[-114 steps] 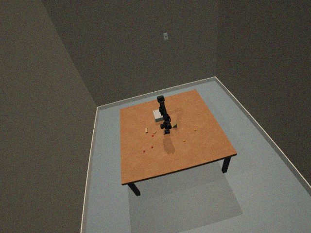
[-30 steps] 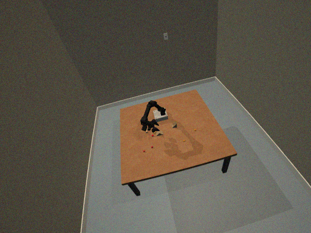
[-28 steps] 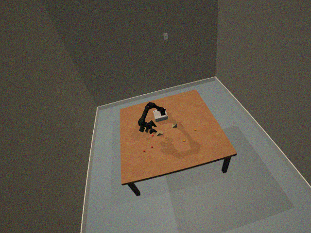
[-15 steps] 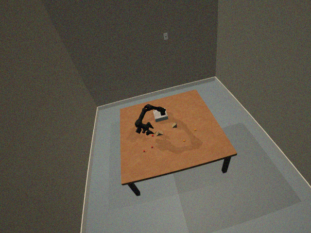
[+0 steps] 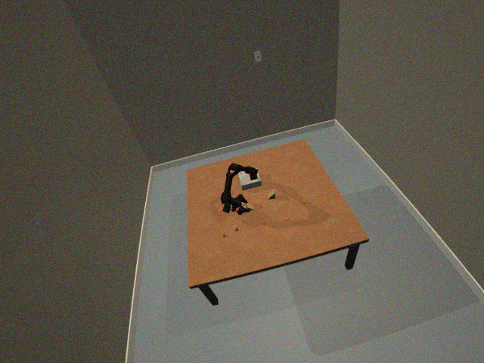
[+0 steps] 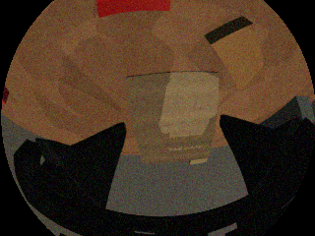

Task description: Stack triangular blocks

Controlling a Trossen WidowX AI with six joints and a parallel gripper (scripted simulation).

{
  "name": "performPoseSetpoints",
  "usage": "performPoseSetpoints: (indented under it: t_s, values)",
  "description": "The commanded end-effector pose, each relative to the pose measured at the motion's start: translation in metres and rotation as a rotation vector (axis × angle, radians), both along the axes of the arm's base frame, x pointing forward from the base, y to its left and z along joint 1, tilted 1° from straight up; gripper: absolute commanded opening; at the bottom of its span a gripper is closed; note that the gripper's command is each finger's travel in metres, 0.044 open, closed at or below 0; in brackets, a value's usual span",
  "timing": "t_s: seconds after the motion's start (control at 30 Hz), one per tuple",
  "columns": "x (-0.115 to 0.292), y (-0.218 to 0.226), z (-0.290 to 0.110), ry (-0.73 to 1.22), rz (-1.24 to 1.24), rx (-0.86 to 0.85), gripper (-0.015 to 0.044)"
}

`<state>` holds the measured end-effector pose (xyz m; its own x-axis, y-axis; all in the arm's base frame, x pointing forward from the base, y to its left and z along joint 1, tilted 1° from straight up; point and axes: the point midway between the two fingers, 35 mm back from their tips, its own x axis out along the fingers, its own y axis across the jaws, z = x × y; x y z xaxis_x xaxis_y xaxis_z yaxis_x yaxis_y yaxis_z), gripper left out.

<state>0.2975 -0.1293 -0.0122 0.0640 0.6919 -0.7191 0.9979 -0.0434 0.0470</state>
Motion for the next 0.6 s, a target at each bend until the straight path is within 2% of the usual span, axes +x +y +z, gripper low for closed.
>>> performPoseSetpoints:
  t_s: [0.0,0.23,0.47,0.57]
  values:
    - [0.0000,0.0012,-0.0022,-0.002,-0.011,0.001,0.0440]
    - [0.0001,0.0008,-0.0008,-0.001,0.000,0.000,0.0256]
    - [0.0001,0.0008,-0.0008,-0.001,0.000,0.000,0.0210]
    - [0.0001,0.0008,-0.0008,-0.001,0.000,0.000,0.0131]
